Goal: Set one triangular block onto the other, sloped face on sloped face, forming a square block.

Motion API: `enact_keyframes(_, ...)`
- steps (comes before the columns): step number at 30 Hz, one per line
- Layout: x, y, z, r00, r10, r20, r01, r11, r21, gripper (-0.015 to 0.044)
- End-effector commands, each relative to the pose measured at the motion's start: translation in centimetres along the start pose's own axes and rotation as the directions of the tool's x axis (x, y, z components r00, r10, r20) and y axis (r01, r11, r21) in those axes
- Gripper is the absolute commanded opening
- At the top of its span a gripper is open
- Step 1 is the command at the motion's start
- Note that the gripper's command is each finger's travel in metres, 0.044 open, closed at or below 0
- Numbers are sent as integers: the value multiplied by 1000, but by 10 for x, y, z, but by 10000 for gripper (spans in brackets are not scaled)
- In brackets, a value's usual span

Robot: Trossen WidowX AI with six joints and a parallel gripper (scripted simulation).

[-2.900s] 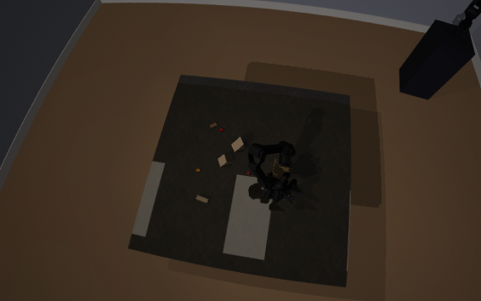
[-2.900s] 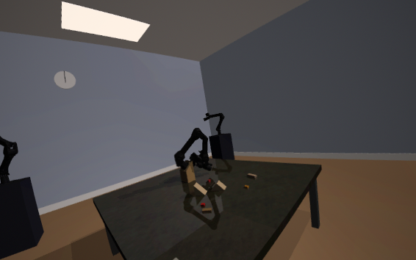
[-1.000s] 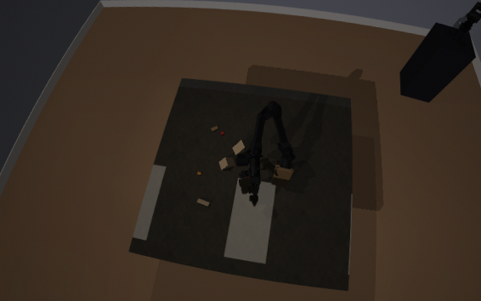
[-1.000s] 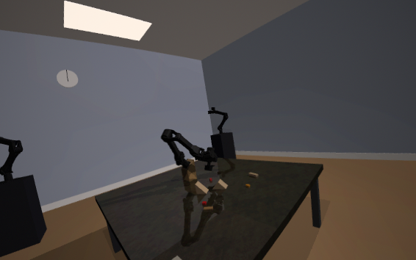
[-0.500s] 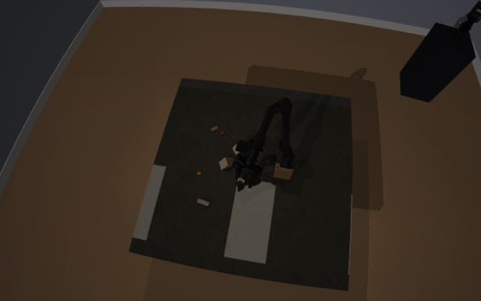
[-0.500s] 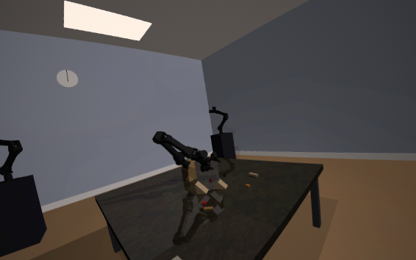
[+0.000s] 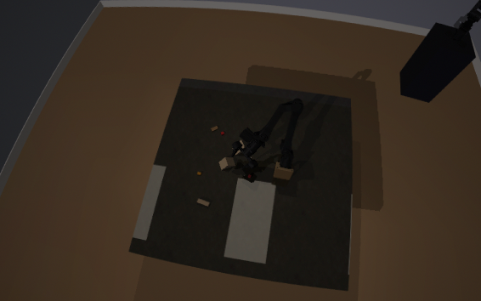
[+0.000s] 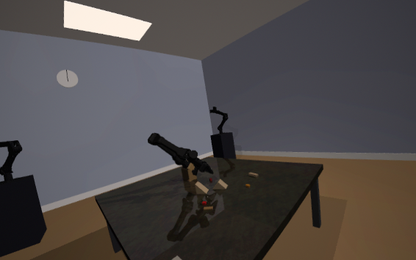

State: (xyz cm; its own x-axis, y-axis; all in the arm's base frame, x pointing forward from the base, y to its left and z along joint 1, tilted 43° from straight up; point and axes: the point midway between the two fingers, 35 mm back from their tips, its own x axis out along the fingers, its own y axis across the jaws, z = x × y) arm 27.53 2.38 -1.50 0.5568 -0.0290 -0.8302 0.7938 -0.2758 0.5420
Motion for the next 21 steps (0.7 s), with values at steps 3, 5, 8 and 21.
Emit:
enact_keyframes(3, -14, 23, 26, 986, 136, 98, -162, 922, 352, 440)
enact_keyframes(5, -14, 23, 26, 986, 136, 98, -162, 922, 352, 440)
enact_keyframes(8, -14, 23, 26, 986, 136, 98, -162, 922, 352, 440)
enact_keyframes(21, 15, 36, 28, 986, 130, 104, -157, 930, 333, 440)
